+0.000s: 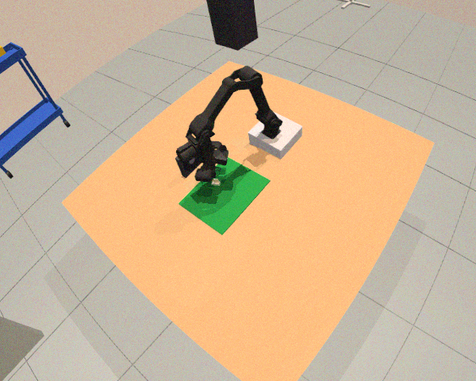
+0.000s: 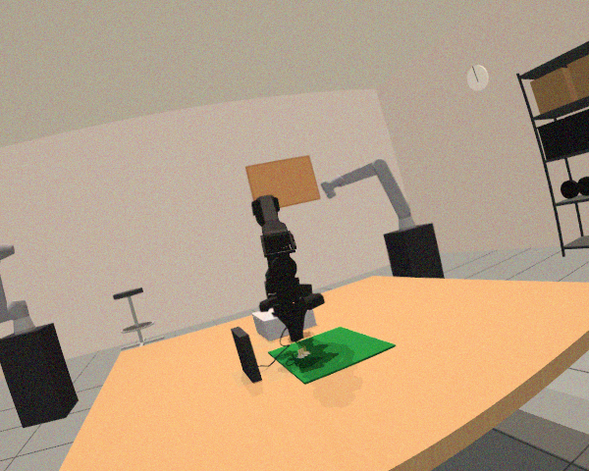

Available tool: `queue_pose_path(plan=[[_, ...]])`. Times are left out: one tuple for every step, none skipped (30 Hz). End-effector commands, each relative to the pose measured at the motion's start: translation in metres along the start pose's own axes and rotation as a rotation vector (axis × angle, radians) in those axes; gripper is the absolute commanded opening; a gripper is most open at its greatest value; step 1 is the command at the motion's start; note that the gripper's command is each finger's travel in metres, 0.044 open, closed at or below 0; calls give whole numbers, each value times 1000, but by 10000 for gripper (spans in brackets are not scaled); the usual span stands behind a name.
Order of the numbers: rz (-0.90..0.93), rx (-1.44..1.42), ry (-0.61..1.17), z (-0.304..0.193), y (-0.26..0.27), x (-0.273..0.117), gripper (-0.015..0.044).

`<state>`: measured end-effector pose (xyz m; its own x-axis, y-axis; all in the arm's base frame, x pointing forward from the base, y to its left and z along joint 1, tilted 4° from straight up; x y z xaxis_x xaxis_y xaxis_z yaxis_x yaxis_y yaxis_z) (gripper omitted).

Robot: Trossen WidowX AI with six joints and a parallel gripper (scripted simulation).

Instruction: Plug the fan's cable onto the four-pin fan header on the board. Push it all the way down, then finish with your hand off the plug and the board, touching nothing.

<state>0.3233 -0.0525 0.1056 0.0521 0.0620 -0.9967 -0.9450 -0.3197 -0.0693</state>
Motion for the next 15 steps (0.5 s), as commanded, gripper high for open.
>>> queue_pose_path(plan=[[3, -20, -9, 0, 0, 3, 0], [3, -20, -9, 0, 0, 3, 0], [3, -20, -9, 0, 0, 3, 0], [3, -24, -9, 2, 0, 1, 0], [3, -26, -9, 4, 1, 0, 0], [3, -27, -9, 5, 1, 0, 0], [3, -27, -9, 5, 1, 0, 0], [3, -27, -9, 5, 1, 0, 0], [3, -27, -9, 5, 1, 0, 0], [3, -27, -9, 5, 1, 0, 0], [3, -27, -9, 5, 1, 0, 0], [3, -27, -9, 5, 1, 0, 0], [3, -27, -9, 5, 1, 0, 0], [3, -27, -9, 6, 1, 0, 0], [3, -27, -10, 7, 1, 0, 0]])
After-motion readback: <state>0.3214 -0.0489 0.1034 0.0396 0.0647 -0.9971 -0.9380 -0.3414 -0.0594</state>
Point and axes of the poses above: the point midway between the two fingers, 35 mm back from their tips, its own x axis out along the fingers, its own y axis across the jaws, z = x × y, the point moved 6 cm from there along -x, back along the fingers, and after that the axes turned 11 degrees about x, right-handed, at the moved point
